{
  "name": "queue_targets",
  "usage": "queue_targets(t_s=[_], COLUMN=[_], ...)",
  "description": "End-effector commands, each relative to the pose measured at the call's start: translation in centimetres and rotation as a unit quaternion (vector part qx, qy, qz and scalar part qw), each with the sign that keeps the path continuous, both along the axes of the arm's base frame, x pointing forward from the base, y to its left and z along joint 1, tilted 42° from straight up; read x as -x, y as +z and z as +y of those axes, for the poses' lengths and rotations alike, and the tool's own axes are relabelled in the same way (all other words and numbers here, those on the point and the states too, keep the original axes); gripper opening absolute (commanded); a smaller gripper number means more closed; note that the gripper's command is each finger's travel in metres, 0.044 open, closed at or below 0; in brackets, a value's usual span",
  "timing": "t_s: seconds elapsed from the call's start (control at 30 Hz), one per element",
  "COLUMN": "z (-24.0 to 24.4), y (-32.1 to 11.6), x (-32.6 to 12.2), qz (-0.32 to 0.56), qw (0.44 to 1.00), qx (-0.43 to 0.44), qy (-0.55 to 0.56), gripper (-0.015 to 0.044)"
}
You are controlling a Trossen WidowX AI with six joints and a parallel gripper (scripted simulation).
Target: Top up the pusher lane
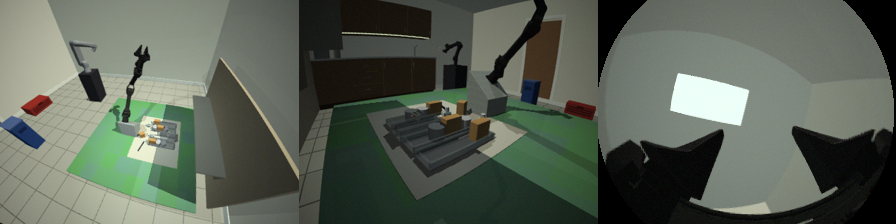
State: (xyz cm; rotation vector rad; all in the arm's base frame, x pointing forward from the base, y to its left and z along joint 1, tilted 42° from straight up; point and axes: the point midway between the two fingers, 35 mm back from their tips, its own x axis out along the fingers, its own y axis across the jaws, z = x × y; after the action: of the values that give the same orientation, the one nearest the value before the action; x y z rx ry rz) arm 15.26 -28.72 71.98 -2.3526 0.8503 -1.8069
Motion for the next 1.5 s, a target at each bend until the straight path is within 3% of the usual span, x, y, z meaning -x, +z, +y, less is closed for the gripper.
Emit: queue_targets(t_s=[0.0,0.43,0.83,1.13,1.47], z=[-0.6,0.0,7.9,17.1,28.1], y=[-1.8,-13.0,-28.2,-40.4,-53.0], x=[-3.0,-16.9,-27.2,-29.6,-25.8], qz=[0.007,0.038,0.049,0.03,-0.03], qw=[0.996,0.876,0.595,0.332,0.05], qx=[-0.041,-0.28,-0.57,-0.772,-0.938], qy=[0.081,0.391,0.564,0.541,0.342], gripper=[0.044,0.044,0.044,0.044,0.044])
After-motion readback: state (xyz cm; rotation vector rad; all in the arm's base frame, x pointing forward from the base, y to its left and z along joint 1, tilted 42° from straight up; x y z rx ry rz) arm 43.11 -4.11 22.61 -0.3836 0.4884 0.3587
